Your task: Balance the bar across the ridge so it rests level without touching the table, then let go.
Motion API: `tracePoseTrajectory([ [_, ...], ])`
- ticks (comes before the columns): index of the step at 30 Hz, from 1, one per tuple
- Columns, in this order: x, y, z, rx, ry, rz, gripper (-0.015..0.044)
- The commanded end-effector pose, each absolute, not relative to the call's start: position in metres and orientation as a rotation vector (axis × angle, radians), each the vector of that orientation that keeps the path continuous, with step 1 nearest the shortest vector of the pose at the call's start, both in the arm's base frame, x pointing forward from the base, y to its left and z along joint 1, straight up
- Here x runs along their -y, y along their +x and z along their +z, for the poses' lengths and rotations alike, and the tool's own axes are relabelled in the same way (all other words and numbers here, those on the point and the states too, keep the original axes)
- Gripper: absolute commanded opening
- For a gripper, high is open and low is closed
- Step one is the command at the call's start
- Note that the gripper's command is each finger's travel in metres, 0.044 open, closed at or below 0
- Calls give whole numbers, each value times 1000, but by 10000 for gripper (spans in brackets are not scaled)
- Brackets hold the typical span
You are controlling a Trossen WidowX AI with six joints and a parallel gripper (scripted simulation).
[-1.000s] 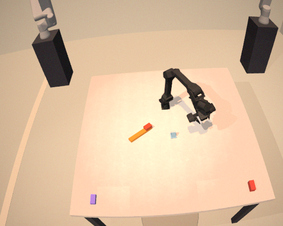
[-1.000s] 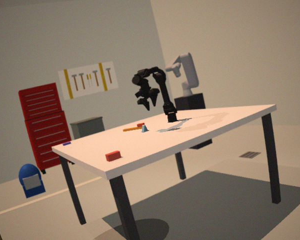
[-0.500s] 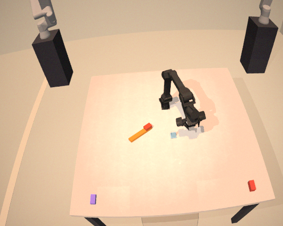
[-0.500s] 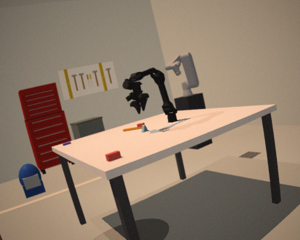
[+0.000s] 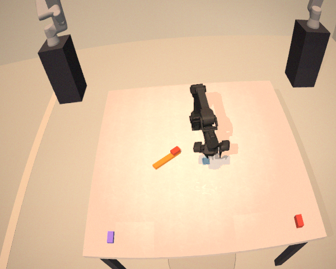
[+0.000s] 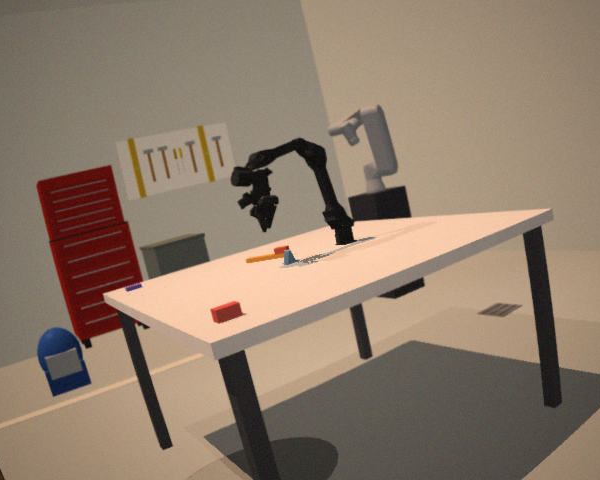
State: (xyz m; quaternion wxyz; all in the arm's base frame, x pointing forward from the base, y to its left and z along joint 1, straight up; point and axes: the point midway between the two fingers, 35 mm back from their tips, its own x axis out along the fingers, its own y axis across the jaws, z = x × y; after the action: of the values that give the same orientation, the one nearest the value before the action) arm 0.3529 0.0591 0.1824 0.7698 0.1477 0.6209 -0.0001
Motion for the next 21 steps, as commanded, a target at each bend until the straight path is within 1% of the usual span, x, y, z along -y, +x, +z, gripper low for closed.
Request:
tracePoseTrajectory([
  [1, -38, 352, 176, -1363, 339, -56, 315],
  [21, 73, 336, 161, -1384, 484, -346, 315],
])
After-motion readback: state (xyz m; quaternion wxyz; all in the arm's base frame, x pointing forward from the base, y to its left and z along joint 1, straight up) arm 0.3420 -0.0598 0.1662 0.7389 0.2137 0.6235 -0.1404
